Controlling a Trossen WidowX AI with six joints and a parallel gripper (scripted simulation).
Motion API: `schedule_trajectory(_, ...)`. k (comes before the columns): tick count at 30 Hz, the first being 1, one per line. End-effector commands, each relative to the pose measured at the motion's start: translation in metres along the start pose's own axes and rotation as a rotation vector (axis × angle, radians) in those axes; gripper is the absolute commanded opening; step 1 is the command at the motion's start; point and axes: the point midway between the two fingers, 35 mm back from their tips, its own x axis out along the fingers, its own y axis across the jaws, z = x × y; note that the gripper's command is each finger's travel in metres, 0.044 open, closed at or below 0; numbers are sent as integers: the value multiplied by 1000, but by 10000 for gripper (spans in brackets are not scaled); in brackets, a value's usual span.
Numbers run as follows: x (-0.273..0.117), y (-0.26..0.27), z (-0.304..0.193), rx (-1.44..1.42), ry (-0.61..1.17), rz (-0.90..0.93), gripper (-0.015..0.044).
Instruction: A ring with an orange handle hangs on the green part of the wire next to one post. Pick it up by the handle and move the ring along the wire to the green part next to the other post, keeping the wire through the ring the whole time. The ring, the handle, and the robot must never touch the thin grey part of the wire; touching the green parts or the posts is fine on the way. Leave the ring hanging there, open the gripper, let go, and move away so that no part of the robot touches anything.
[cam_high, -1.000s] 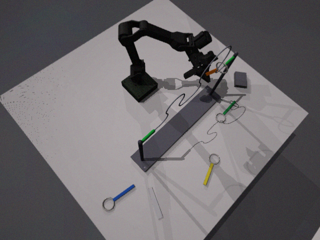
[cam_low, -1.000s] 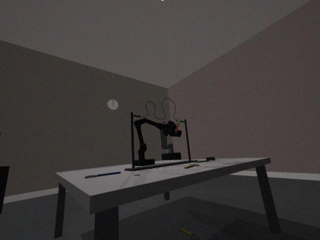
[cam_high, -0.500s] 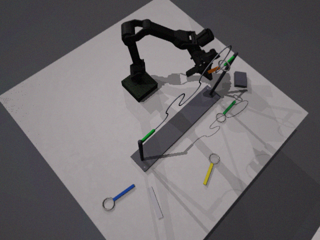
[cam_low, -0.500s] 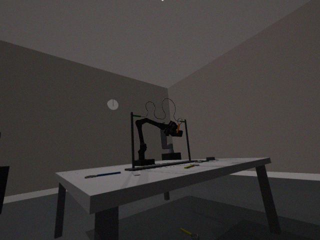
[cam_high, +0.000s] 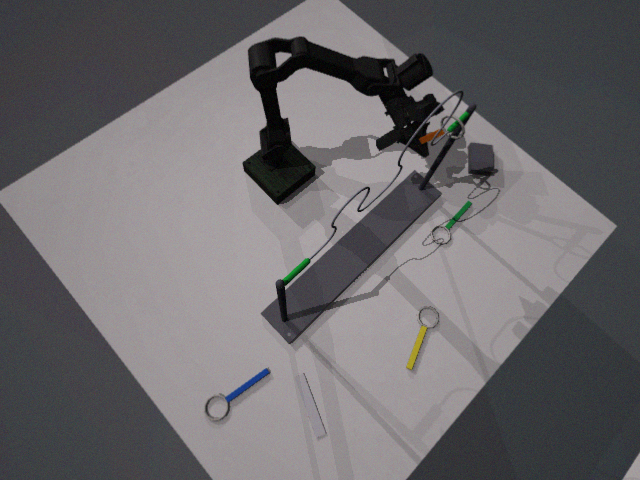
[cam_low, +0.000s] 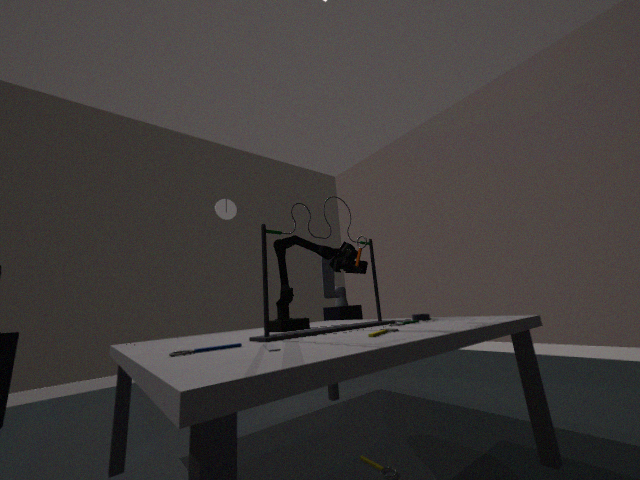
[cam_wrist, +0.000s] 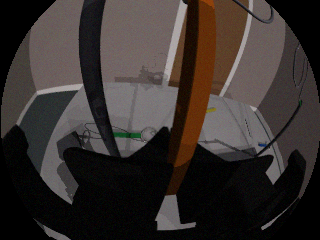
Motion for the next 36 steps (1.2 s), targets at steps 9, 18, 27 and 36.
schedule_trajectory(9, 3, 6, -7, -3, 2, -8, -150)
schedule_trajectory(18, 8, 6, -20, -3, 2, -8, -150)
schedule_trajectory(27, 8, 6, -20, -3, 2, -8, -150)
schedule_trajectory(36, 8, 6, -20, -3, 2, -8, -150)
